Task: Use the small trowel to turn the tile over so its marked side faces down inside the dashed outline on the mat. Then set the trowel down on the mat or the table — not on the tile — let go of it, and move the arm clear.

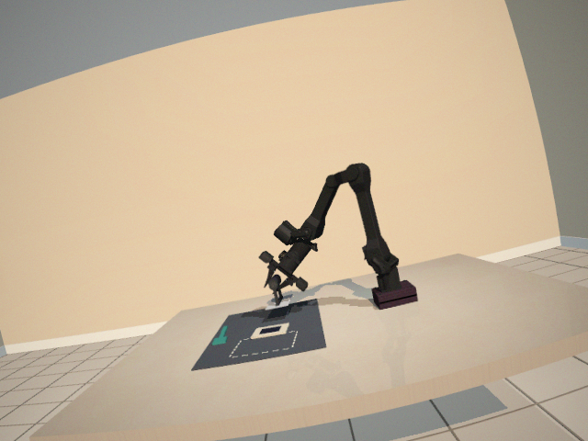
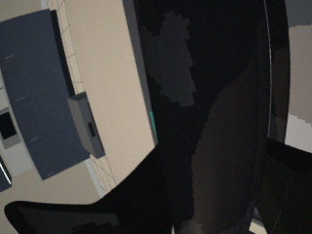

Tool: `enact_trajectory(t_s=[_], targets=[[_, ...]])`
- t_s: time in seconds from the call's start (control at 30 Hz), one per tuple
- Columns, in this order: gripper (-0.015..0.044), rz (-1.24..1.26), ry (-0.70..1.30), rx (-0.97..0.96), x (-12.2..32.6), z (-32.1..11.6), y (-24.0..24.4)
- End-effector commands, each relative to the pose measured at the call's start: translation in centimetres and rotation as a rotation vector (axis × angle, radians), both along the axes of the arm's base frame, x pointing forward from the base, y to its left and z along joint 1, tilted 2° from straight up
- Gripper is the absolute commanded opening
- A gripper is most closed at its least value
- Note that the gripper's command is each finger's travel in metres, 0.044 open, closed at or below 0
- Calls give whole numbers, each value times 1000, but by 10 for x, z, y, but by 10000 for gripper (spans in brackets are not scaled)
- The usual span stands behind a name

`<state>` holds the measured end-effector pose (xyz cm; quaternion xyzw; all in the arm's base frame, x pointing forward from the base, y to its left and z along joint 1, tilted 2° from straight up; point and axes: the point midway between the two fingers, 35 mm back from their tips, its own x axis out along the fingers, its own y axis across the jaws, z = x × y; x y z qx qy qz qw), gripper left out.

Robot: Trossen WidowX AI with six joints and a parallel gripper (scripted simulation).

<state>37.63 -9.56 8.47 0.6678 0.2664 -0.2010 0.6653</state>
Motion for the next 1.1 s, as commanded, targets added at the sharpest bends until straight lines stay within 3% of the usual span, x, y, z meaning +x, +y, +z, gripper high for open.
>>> enact_trajectory(t_s=[0.0,0.73,1.07], targets=[[0,7,-19,-7,2,15,0],[0,-22,-25,-99,8,6,69],[0,-24,-27,-101,8,-1,72]])
